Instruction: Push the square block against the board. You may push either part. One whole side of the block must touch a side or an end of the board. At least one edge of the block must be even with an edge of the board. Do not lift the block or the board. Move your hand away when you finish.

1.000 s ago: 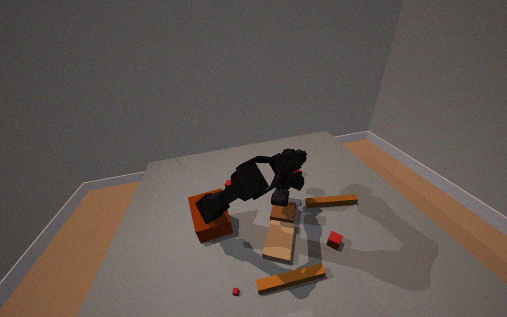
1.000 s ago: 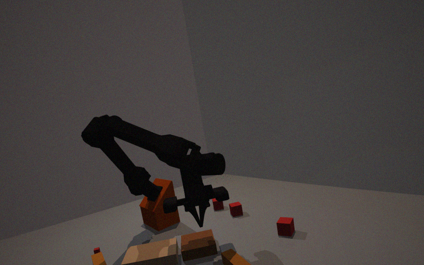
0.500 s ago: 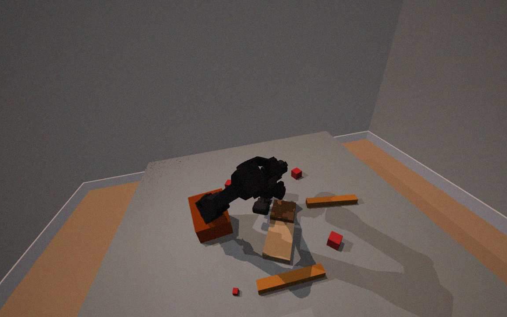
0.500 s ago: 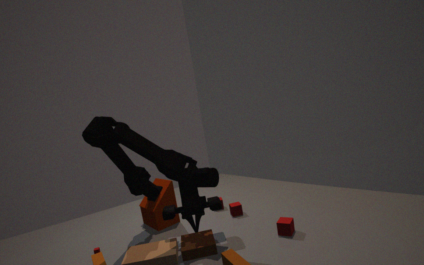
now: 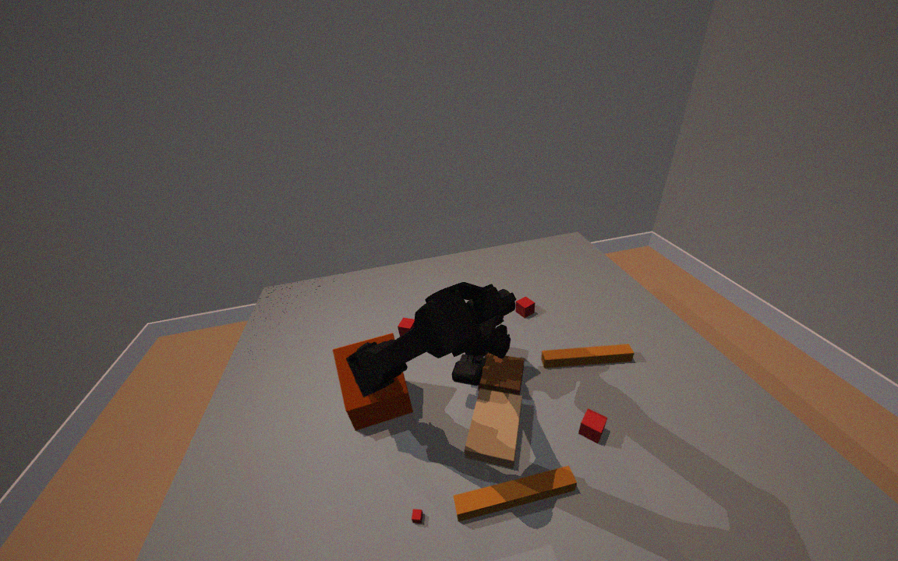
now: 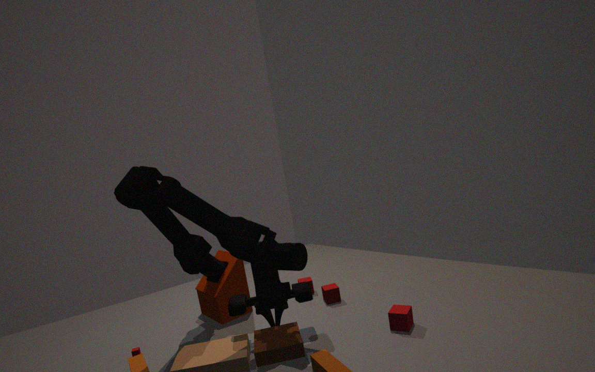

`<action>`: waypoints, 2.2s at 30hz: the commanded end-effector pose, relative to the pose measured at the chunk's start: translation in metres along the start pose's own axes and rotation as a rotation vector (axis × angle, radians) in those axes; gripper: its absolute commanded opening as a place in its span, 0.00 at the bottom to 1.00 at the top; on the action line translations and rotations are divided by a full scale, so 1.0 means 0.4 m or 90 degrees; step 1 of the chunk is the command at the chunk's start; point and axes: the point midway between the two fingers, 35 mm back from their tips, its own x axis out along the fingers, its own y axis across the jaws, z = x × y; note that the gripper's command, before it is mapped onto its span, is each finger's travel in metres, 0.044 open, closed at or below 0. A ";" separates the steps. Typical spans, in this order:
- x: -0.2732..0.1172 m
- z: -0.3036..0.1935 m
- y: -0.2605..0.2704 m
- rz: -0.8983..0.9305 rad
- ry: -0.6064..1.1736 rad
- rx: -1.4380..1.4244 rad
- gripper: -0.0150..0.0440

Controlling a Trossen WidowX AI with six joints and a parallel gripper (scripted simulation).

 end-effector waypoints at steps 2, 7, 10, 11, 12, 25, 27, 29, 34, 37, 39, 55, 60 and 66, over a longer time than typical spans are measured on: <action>-0.001 0.023 0.001 0.000 -0.003 -0.002 0.25; -0.001 0.044 0.001 0.000 -0.003 -0.002 0.25; -0.001 0.046 0.001 0.000 -0.003 -0.002 0.25; -0.001 0.044 0.002 0.000 -0.003 -0.002 0.25; -0.001 0.041 0.002 0.000 -0.003 -0.002 0.25; -0.001 -0.012 0.006 0.001 -0.002 -0.003 0.25; -0.001 -0.020 0.006 0.001 -0.002 -0.003 0.25; -0.001 -0.029 0.005 0.001 -0.002 -0.003 0.25; -0.001 -0.050 0.005 0.001 -0.002 -0.003 0.25; 0.000 -0.063 0.004 0.001 -0.002 -0.003 0.25; 0.000 -0.071 0.003 0.000 -0.002 -0.003 0.25; -0.130 -0.069 0.006 0.005 -0.008 -0.009 0.25; -0.135 -0.045 0.027 0.004 -0.008 -0.103 0.25; -0.140 -0.011 0.055 0.004 -0.007 -0.234 0.25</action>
